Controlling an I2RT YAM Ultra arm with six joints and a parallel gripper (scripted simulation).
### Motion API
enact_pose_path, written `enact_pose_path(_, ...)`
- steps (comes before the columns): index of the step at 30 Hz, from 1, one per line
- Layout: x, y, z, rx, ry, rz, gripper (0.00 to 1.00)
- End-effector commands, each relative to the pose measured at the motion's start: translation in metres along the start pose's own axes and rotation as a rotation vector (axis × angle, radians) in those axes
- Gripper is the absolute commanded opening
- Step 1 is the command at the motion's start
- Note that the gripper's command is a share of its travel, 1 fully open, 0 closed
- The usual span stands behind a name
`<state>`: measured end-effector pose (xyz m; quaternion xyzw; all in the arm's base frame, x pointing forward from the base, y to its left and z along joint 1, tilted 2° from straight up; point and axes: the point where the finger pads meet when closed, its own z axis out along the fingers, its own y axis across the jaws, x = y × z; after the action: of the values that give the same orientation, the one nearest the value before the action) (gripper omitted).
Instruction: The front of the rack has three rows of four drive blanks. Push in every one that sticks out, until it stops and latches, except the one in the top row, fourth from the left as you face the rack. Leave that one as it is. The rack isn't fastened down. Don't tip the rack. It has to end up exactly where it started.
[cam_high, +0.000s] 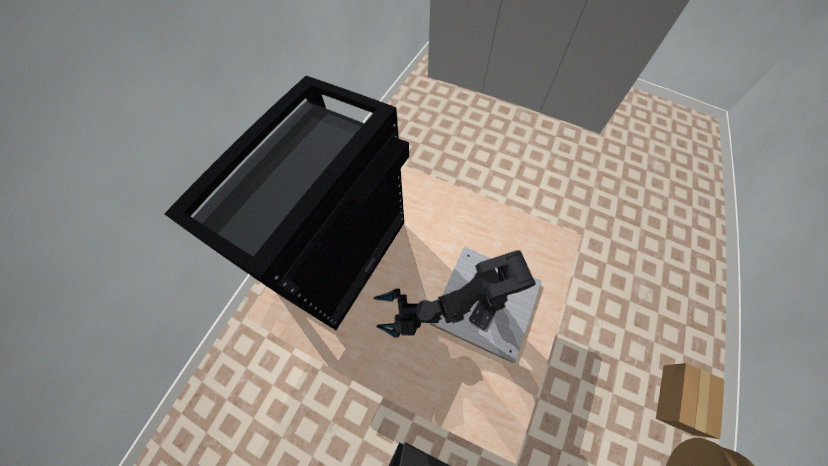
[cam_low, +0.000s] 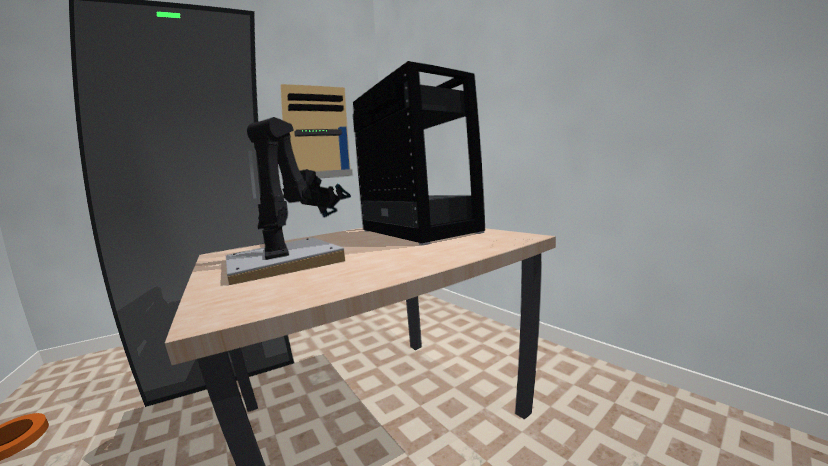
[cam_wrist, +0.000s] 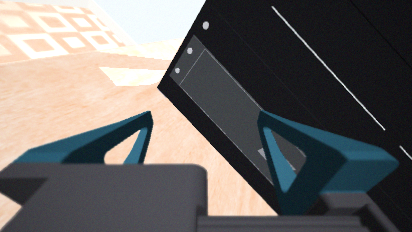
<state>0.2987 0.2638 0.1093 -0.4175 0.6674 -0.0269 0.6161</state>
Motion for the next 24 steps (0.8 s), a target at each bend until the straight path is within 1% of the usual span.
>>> enact_pose_path(1, -0.009, -0.009, -0.003, 0.014, -0.025, 0.039, 1.00)
enact_pose_path(2, -0.003, -0.009, -0.007, 0.009, -0.012, 0.043, 1.00)
enact_pose_path(9, -0.007, -0.021, -0.018, 0.024, -0.031, 0.131, 1.00)
enact_pose_path(11, -0.013, -0.027, -0.021, 0.033, -0.045, 0.166, 1.00)
enact_pose_path(15, -0.014, -0.036, -0.032, 0.041, -0.053, 0.236, 1.00)
enact_pose_path(17, -0.014, -0.036, -0.032, 0.041, -0.053, 0.236, 1.00)
enact_pose_path(18, -0.032, -0.047, -0.030, 0.061, -0.095, 0.270, 1.00)
enact_pose_path(19, -0.033, -0.050, -0.033, 0.063, -0.097, 0.290, 1.00)
enact_pose_path(21, -0.021, -0.048, -0.042, 0.057, -0.074, 0.322, 1.00)
enact_pose_path(22, -0.021, -0.051, -0.046, 0.059, -0.075, 0.344, 1.00)
enact_pose_path(24, -0.033, -0.063, -0.050, 0.075, -0.107, 0.398, 1.00)
